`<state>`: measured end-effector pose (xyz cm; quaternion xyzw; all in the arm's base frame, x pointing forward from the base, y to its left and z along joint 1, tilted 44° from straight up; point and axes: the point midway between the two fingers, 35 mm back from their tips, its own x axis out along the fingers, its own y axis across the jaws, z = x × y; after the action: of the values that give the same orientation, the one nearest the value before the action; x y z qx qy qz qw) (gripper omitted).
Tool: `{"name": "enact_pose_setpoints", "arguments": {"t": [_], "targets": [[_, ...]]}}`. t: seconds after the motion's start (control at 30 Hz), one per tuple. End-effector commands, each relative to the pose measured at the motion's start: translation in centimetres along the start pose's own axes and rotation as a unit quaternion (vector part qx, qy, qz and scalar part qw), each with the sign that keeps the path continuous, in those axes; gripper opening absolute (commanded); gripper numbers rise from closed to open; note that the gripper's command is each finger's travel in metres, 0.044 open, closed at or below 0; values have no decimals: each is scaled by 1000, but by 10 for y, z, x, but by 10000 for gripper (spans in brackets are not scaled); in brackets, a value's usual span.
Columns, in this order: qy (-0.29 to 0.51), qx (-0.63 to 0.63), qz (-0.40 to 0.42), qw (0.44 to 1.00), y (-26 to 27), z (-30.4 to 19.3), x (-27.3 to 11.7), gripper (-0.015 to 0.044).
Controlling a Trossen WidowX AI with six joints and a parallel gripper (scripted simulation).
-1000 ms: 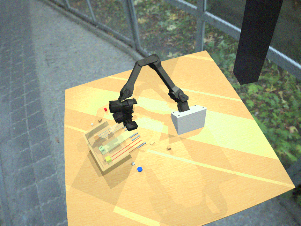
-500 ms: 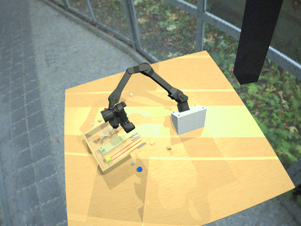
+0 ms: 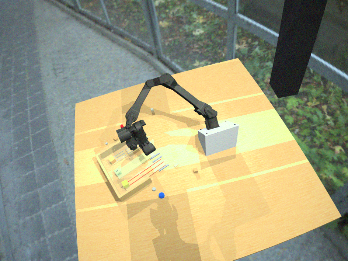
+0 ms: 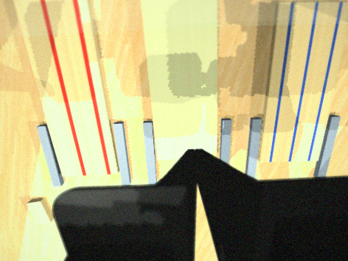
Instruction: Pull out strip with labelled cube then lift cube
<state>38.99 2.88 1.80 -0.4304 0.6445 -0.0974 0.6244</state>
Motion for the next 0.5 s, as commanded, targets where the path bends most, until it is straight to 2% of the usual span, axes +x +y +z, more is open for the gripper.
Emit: {"name": "enact_pose_setpoints", "arguments": {"t": [0.0,0.47], "targets": [[8,-7,1,1000,3,-2,13,0],[8,-7,1,1000,2,-2,36,0]]}}
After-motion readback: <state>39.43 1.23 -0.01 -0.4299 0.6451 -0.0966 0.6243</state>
